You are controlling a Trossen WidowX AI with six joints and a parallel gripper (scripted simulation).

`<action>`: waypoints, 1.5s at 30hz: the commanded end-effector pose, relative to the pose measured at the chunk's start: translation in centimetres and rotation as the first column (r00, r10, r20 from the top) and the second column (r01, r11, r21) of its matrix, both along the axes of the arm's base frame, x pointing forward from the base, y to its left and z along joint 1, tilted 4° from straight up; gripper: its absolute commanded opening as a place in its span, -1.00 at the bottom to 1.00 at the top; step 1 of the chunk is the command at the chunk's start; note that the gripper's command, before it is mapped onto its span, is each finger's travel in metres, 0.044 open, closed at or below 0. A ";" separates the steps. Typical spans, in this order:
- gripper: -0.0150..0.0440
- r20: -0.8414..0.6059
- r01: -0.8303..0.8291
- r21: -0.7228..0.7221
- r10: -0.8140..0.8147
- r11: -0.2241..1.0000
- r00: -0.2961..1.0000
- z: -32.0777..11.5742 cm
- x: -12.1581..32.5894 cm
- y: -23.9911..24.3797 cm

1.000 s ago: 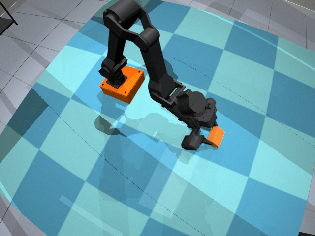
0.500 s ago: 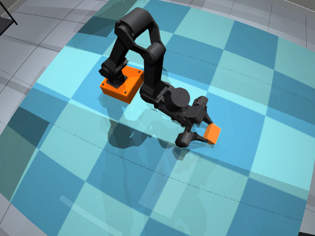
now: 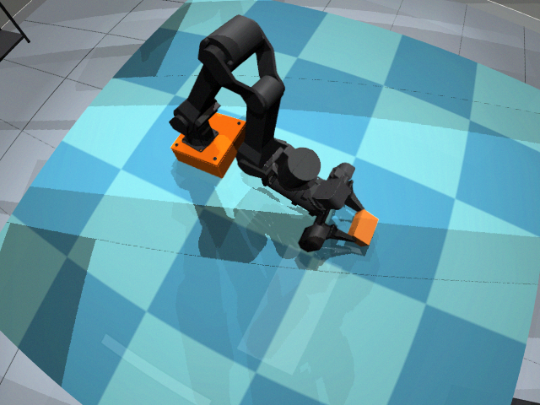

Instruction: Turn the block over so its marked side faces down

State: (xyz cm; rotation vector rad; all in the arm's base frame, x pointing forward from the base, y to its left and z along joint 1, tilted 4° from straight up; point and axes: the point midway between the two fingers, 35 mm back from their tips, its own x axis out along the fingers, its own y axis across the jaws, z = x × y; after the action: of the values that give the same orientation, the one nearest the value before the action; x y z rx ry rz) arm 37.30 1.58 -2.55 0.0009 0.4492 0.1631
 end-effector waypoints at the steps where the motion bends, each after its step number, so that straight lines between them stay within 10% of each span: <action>1: -0.49 0.003 -0.002 0.007 0.002 1.000 1.000 0.1 0.0 0.1; 20: 1.00 0.003 -0.002 0.007 0.002 1.000 1.000 0.1 0.0 0.1; 45: 1.00 0.003 -0.002 0.007 0.002 1.000 1.000 0.1 0.0 0.1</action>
State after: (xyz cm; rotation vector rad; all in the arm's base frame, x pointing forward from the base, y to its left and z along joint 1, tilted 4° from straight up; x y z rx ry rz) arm 37.31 1.58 -2.49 0.0009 0.4460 0.1632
